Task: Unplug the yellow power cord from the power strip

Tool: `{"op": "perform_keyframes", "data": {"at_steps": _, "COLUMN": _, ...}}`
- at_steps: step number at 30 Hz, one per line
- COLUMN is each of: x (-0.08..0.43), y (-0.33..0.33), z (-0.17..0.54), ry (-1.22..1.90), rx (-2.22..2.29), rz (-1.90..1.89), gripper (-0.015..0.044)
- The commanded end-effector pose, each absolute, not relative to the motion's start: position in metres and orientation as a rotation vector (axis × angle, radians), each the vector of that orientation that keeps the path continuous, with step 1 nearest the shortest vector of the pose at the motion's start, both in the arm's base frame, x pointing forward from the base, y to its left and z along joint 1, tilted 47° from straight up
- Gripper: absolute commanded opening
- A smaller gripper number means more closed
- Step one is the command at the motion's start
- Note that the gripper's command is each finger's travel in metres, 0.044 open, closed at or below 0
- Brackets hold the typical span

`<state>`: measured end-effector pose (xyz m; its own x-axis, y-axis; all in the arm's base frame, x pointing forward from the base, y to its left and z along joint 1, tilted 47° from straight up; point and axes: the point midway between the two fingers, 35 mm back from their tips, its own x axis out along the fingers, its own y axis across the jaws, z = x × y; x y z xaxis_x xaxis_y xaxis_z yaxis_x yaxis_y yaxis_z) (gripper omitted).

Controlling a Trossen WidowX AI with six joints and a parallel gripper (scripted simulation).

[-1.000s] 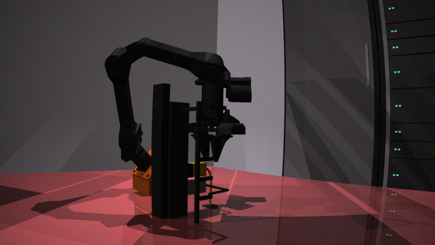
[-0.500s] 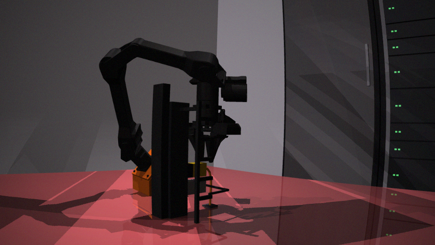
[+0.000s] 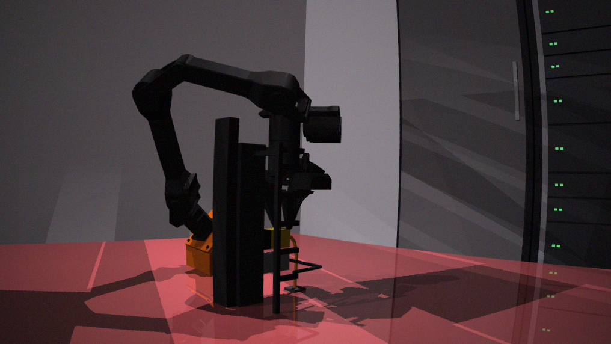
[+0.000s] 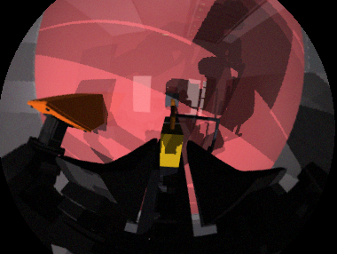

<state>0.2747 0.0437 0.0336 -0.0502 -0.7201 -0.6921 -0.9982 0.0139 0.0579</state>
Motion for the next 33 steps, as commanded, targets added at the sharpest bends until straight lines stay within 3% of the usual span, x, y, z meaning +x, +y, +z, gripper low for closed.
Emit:
{"op": "perform_keyframes", "data": {"at_steps": 1, "x": 0.274, "y": 0.04, "z": 0.034, "ry": 1.822, "rx": -1.759, "rz": 0.771, "gripper": 0.016}}
{"op": "perform_keyframes", "data": {"at_steps": 14, "x": 0.273, "y": 0.033, "z": 0.027, "ry": 1.822, "rx": -1.759, "rz": 0.77, "gripper": 0.016}}
{"op": "perform_keyframes", "data": {"at_steps": 18, "x": 0.275, "y": 0.036, "z": 0.028, "ry": 1.818, "rx": -1.754, "rz": 0.765, "gripper": 0.0055}}
{"op": "perform_keyframes", "data": {"at_steps": 26, "x": 0.275, "y": 0.036, "z": 0.028, "ry": 1.818, "rx": -1.754, "rz": 0.765, "gripper": 0.0002}}
{"op": "perform_keyframes", "data": {"at_steps": 33, "x": 0.275, "y": 0.041, "z": 0.023, "ry": 1.817, "rx": -1.754, "rz": 0.766, "gripper": 0.0}}
